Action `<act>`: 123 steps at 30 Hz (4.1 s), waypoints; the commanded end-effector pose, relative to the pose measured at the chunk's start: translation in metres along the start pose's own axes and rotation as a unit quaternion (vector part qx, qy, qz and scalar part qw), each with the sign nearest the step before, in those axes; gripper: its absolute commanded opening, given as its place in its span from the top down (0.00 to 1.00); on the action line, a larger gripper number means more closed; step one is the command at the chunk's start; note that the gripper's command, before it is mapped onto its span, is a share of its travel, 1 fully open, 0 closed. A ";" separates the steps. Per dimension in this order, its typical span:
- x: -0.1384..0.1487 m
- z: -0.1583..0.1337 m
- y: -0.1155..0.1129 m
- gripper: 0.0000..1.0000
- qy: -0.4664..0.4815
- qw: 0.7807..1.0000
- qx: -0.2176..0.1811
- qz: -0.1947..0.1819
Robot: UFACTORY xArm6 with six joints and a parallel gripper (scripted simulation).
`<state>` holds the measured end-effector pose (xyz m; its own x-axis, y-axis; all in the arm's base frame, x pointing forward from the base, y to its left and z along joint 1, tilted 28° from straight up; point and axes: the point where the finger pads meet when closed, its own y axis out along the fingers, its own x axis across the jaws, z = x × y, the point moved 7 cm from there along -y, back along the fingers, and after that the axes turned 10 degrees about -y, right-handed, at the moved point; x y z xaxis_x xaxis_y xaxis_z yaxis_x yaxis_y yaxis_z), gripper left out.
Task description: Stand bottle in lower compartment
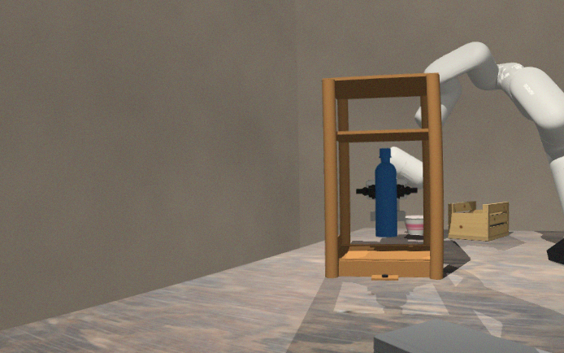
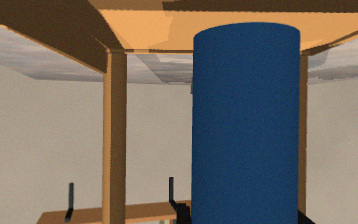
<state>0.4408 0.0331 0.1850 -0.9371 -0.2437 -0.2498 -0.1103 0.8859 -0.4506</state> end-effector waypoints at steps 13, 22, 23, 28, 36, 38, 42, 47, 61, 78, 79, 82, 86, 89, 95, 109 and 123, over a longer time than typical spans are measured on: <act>-0.001 -0.001 0.000 1.00 -0.002 1.000 0.000 0.000; -0.002 -0.001 -0.001 1.00 -0.002 1.000 0.000 0.000; -0.002 -0.001 -0.001 1.00 -0.002 1.000 0.000 0.000; -0.002 -0.001 -0.001 1.00 -0.002 1.000 0.000 0.000; 0.000 0.010 -0.001 1.00 -0.002 1.000 0.000 0.000; 0.001 0.013 -0.001 1.00 -0.002 1.000 0.000 0.000; 0.002 0.023 -0.001 1.00 -0.002 1.000 0.000 0.000; 0.003 0.027 -0.001 1.00 -0.002 1.000 0.000 0.000; 0.003 0.027 -0.001 0.86 -0.002 1.000 0.000 0.000; 0.003 0.027 -0.001 0.29 -0.002 1.000 0.000 0.000; 0.003 0.027 -0.001 0.29 -0.002 1.000 0.000 0.000; 0.003 0.027 -0.001 0.29 -0.002 1.000 0.000 0.000; 0.003 0.027 -0.001 0.29 -0.002 1.000 0.000 0.000; 0.003 0.027 -0.002 0.29 -0.002 1.000 0.000 0.000; 0.003 0.027 -0.005 0.29 -0.002 1.000 0.000 0.000; 0.003 0.027 -0.024 0.29 -0.002 1.000 0.000 0.000; 0.003 0.027 -0.060 0.29 -0.002 1.000 0.000 0.000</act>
<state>0.4520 -0.0259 0.1841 -0.9372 -0.2427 -0.2505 -0.1089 0.8859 -0.4509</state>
